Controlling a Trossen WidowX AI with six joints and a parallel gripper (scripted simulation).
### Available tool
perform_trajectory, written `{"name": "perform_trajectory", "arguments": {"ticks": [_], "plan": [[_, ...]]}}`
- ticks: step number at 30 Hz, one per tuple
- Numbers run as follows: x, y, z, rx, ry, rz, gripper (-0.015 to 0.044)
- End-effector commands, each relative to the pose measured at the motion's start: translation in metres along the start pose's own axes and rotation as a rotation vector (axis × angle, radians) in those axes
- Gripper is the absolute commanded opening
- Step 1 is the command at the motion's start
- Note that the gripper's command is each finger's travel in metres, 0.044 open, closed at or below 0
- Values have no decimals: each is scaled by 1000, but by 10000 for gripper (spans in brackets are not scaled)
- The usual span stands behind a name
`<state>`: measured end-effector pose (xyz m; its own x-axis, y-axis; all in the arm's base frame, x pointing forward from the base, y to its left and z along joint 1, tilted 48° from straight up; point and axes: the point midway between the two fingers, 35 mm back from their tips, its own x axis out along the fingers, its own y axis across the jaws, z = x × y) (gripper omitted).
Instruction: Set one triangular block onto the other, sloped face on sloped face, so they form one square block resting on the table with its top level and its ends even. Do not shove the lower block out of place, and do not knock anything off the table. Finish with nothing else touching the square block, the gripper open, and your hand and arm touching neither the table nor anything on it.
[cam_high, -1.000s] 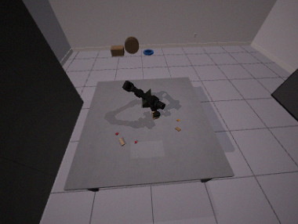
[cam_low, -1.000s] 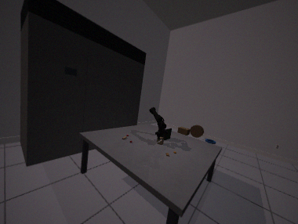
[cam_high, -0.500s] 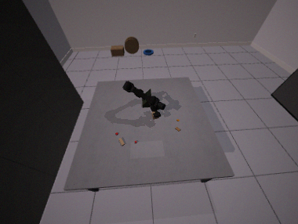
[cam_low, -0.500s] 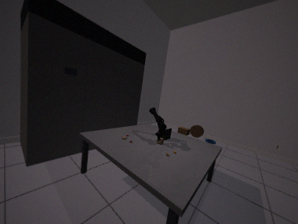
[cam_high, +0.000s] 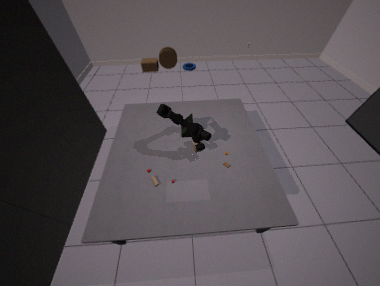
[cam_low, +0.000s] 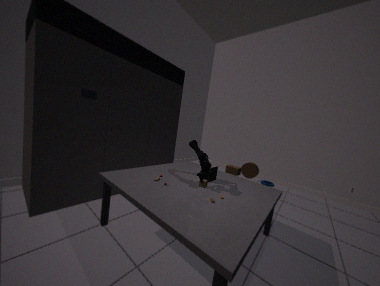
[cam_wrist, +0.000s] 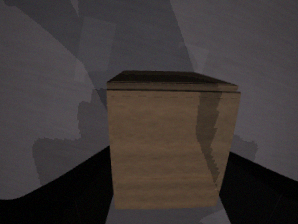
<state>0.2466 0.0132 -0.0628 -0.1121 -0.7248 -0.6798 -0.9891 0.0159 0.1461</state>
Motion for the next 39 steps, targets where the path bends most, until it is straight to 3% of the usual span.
{"name": "perform_trajectory", "arguments": {"ticks": [1, 30, 39], "plan": [[0, 0, -1, -4, 5, -4, 0], [2, 0, 0, -5, 6, -5, 0], [2, 0, 0, -2, 2, -1, 236]]}}
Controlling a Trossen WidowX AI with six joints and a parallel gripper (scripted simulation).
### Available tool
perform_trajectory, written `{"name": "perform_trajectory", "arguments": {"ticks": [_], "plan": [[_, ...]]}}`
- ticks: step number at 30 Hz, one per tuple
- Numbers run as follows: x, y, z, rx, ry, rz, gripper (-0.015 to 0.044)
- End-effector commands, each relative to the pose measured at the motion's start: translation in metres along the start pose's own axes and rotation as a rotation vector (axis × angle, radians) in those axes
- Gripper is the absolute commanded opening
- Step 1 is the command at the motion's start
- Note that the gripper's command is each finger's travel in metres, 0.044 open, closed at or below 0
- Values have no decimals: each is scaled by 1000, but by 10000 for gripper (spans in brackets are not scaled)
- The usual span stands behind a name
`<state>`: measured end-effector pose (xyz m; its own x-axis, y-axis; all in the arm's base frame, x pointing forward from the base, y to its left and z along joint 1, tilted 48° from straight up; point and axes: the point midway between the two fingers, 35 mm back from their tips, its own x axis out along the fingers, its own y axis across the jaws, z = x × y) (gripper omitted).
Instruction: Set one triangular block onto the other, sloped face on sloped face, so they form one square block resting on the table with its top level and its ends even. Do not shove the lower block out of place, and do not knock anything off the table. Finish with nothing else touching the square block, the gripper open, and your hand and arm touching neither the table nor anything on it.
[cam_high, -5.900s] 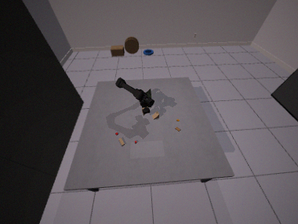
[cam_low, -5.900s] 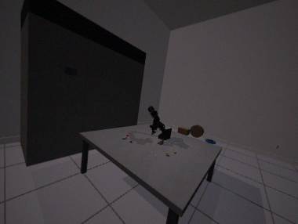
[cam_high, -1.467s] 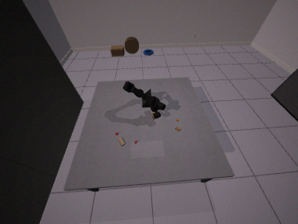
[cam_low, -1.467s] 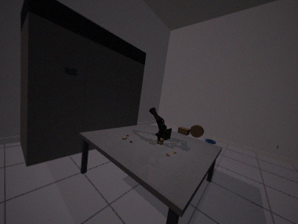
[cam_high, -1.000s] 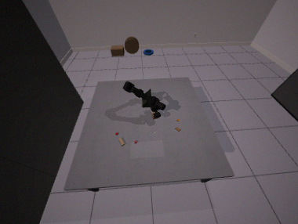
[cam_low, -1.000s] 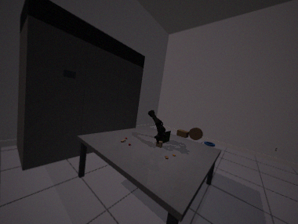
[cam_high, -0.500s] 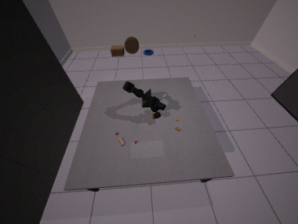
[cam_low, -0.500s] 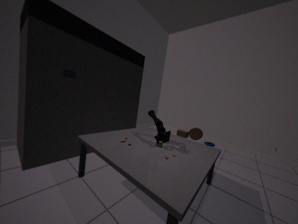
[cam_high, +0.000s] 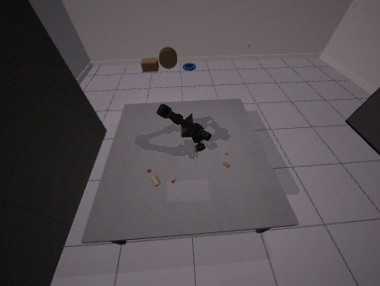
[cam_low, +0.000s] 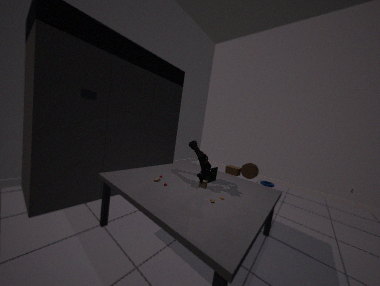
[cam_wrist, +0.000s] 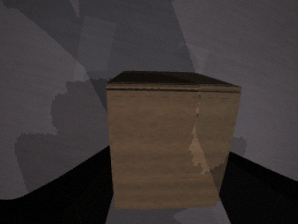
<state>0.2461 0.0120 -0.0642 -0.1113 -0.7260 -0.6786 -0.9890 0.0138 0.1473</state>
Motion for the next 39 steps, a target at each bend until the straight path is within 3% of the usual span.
{"name": "perform_trajectory", "arguments": {"ticks": [1, 8, 16, 24, 39], "plan": [[0, 0, 0, 0, 0, 0, 263], [0, 0, 0, 0, 0, 0, 440], [-2, -1, 0, 0, -1, 0, 440], [-108, -1, 1, -2, -5, 0, 440], [-105, -4, 2, -3, -9, -19, 440]]}}
